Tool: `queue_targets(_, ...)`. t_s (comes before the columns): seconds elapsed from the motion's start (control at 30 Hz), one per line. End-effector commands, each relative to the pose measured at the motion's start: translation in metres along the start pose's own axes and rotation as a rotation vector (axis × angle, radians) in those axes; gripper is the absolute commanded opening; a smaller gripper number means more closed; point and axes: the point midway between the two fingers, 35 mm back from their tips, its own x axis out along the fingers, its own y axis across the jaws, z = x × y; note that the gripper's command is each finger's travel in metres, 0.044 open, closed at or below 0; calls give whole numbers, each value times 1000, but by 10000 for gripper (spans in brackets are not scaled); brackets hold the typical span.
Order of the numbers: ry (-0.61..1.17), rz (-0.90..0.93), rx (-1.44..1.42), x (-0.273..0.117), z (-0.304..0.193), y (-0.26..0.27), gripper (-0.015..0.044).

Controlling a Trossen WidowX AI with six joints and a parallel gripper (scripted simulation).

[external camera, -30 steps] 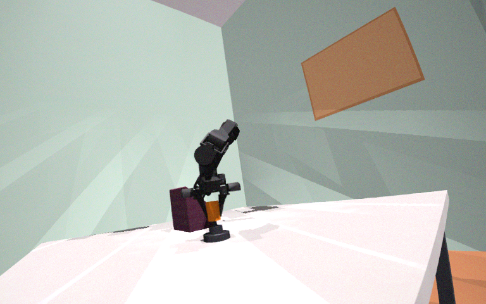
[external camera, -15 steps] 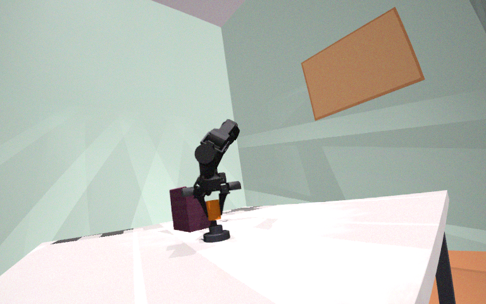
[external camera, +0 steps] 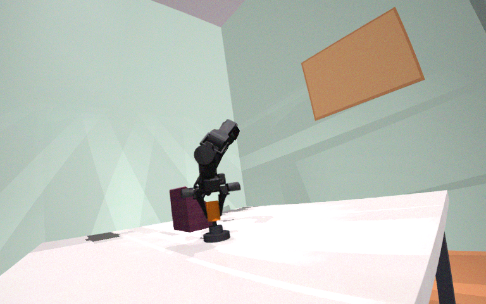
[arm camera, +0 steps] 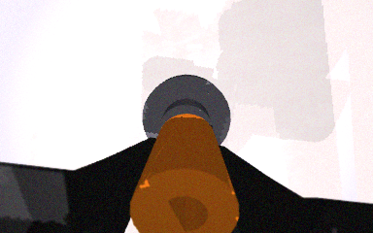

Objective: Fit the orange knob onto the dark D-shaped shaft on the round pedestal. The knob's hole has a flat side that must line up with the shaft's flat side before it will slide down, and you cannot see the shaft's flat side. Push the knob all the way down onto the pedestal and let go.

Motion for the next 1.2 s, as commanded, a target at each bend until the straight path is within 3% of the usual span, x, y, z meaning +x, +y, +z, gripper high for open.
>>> queue_targets(0.0,-2,-1,2,0,0,0,0)
queue_targets(0.27,-2,-1,11,-5,-1,2,0)
queue_targets(0.5,-2,-1,211,-6,1,4,0)
queue_targets(1.17,-2,-1,212,-3,0,0,0)
